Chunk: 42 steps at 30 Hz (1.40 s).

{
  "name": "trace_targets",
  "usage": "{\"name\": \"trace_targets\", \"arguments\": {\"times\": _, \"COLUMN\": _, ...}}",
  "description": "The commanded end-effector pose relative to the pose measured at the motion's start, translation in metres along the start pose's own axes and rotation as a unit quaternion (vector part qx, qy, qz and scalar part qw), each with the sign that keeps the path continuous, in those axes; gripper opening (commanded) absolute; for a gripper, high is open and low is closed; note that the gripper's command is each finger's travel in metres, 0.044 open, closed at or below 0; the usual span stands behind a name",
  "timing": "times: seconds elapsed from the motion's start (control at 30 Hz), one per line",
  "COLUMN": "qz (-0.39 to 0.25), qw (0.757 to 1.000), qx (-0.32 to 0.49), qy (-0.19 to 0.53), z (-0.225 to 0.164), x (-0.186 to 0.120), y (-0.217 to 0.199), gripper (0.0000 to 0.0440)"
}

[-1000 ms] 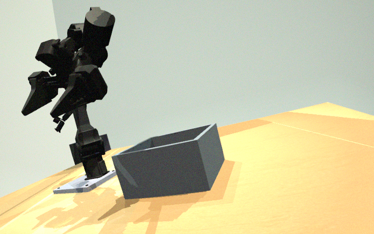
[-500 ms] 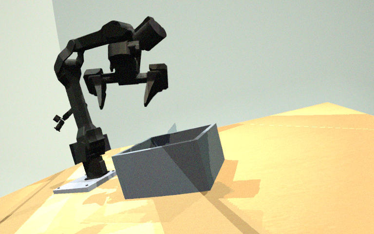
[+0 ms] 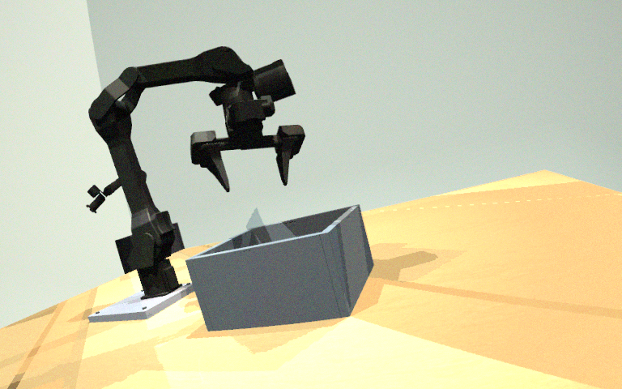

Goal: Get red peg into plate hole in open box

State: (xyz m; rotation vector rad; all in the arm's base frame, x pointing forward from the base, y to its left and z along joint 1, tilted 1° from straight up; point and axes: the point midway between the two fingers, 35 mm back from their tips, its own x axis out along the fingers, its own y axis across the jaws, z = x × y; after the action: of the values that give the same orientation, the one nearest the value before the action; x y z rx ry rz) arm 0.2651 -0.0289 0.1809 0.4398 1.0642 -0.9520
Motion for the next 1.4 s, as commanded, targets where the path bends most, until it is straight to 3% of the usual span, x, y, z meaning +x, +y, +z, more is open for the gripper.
{"name": "trace_targets", "arguments": {"times": 0.0, "qz": 0.004, "qw": 1.0, "qx": -0.011, "qy": 0.023, "z": -0.021, "x": -0.004, "y": 0.005, "gripper": 0.044}}
{"name": "trace_targets", "arguments": {"times": 0.43, "qz": 0.013, "qw": 0.993, "qx": -0.049, "qy": 0.106, "z": -0.116, "x": -0.008, "y": 0.019, "gripper": 0.044}}
{"name": "trace_targets", "arguments": {"times": 1.03, "qz": 0.036, "qw": 0.991, "qx": -0.075, "qy": 0.103, "z": -0.182, "x": 0.044, "y": 0.03, "gripper": 0.043}}
{"name": "trace_targets", "arguments": {"times": 1.1, "qz": 0.034, "qw": 0.991, "qx": -0.082, "qy": 0.104, "z": -0.186, "x": 0.049, "y": 0.029, "gripper": 0.0402}}
{"name": "trace_targets", "arguments": {"times": 1.37, "qz": 0.017, "qw": 0.989, "qx": -0.094, "qy": 0.117, "z": -0.196, "x": 0.062, "y": 0.025, "gripper": 0.0194}}
